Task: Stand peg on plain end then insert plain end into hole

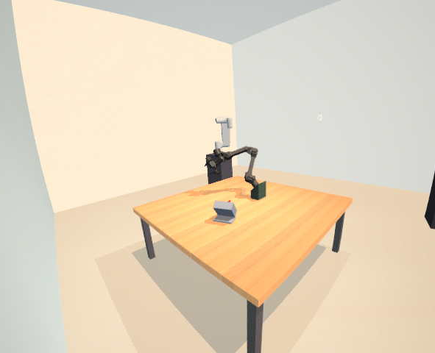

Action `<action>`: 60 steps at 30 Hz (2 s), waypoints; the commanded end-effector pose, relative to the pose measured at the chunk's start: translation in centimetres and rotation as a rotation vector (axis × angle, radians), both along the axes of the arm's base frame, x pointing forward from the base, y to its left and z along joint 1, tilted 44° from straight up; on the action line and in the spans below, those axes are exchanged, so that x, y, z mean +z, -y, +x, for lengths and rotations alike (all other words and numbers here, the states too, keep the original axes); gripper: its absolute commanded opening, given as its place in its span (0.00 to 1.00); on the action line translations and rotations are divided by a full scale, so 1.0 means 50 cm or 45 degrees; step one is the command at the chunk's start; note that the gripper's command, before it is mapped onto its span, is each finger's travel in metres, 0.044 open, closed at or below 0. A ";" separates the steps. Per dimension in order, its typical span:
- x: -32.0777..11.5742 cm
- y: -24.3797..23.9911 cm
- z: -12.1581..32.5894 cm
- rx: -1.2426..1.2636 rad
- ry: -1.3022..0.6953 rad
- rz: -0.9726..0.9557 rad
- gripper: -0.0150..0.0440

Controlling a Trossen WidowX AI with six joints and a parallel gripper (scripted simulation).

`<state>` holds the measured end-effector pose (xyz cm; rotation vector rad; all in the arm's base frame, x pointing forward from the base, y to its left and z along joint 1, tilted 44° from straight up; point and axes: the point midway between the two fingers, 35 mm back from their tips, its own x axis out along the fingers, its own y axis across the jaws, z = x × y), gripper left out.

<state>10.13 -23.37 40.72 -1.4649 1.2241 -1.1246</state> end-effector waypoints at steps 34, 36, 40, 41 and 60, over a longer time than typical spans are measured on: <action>-0.581 -0.193 0.351 -0.108 -0.032 1.162 1.00; -0.612 -0.220 0.346 -0.184 -0.052 1.167 1.00; -0.642 -0.250 0.337 -0.274 -0.072 1.149 1.00; -0.642 -0.250 0.337 -0.274 -0.072 1.149 1.00; -0.679 -0.215 0.336 -0.273 -0.071 1.152 1.00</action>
